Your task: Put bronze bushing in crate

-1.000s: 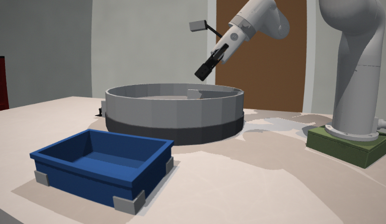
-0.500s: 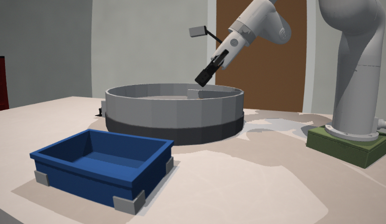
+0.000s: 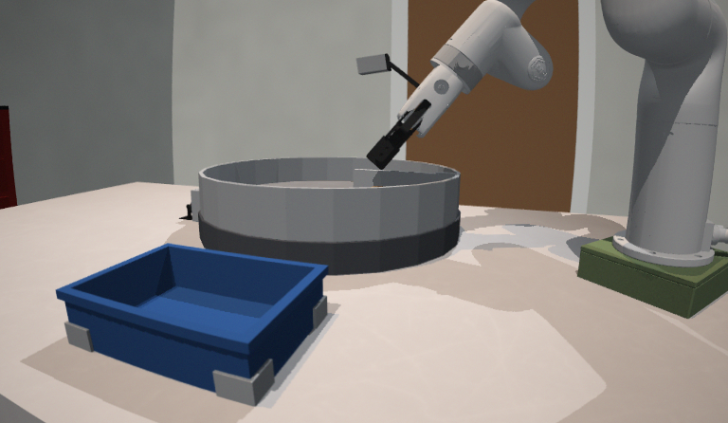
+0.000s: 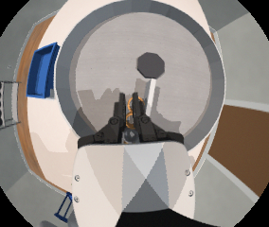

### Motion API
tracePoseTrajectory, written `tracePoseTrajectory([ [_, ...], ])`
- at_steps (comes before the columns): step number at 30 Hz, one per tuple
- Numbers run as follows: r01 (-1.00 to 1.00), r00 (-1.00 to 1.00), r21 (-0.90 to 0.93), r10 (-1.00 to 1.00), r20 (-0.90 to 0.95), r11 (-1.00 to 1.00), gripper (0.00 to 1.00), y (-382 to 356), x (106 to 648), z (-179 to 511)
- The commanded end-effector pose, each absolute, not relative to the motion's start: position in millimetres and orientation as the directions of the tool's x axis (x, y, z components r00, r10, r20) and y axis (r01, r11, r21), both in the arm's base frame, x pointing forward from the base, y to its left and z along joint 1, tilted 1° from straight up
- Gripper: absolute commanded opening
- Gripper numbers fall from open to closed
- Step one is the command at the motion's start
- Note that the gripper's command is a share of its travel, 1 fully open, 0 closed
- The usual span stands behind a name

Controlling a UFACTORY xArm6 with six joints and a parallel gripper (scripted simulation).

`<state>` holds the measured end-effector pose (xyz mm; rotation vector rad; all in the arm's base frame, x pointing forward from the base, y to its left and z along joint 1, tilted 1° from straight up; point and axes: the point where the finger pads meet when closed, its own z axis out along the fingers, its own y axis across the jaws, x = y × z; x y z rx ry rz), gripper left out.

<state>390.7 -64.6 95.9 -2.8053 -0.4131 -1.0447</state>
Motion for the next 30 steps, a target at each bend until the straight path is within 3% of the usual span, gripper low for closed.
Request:
tracePoseTrajectory([
  [1, 0.294, 0.723, -0.015, 0.212, 0.658, -0.956, 0.10, -64.9, 391.4, 95.7],
  [30, 0.294, 0.723, -0.015, 0.212, 0.658, -0.956, 0.10, -64.4, 391.9, 70.3],
])
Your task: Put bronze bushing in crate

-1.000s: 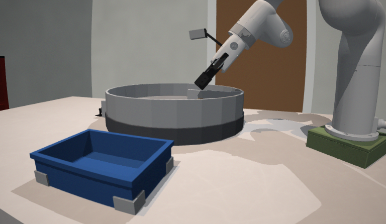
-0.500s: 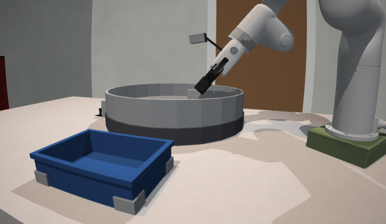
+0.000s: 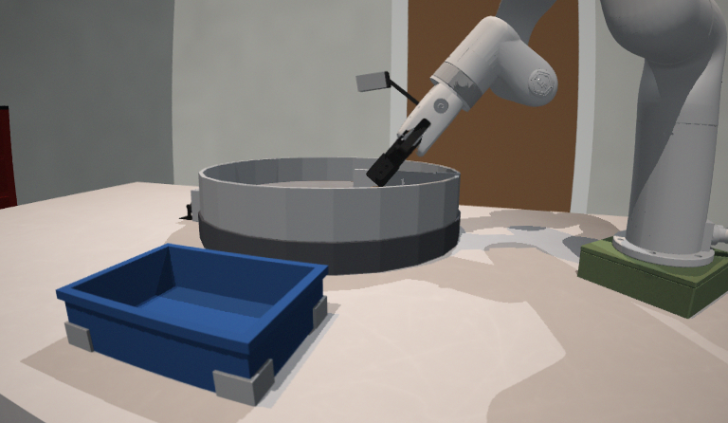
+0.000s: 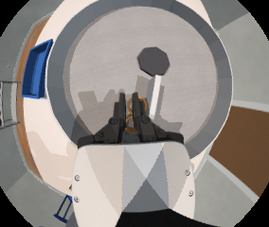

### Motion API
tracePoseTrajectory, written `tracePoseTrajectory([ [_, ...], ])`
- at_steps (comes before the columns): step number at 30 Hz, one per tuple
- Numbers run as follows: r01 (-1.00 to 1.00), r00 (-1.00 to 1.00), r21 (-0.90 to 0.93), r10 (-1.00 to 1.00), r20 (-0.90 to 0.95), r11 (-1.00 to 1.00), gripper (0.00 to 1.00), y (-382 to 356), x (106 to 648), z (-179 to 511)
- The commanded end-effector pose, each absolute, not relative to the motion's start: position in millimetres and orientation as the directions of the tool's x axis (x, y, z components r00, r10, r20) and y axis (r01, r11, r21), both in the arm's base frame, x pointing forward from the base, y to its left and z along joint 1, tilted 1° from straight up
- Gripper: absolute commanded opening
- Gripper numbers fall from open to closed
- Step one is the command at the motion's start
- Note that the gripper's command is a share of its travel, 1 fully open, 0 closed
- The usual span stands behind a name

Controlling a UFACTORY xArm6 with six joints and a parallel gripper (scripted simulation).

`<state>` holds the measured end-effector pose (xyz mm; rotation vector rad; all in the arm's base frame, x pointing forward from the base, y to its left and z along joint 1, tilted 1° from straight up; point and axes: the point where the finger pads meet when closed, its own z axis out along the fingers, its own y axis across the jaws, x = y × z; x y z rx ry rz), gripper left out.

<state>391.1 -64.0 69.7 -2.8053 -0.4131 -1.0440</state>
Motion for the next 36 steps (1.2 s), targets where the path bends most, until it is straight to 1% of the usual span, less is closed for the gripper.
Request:
tracePoseTrajectory([
  [1, 0.294, 0.723, -0.015, 0.212, 0.658, -0.956, 0.10, -64.4, 391.9, 70.3],
  [30, 0.294, 0.723, -0.015, 0.212, 0.658, -0.956, 0.10, -64.2, 392.0, 59.4],
  [31, 0.294, 0.723, -0.015, 0.212, 0.658, -0.956, 0.00, -64.2, 392.0, 59.4],
  [36, 0.294, 0.723, -0.015, 0.212, 0.658, -0.956, 0.00, -64.2, 392.0, 59.4],
])
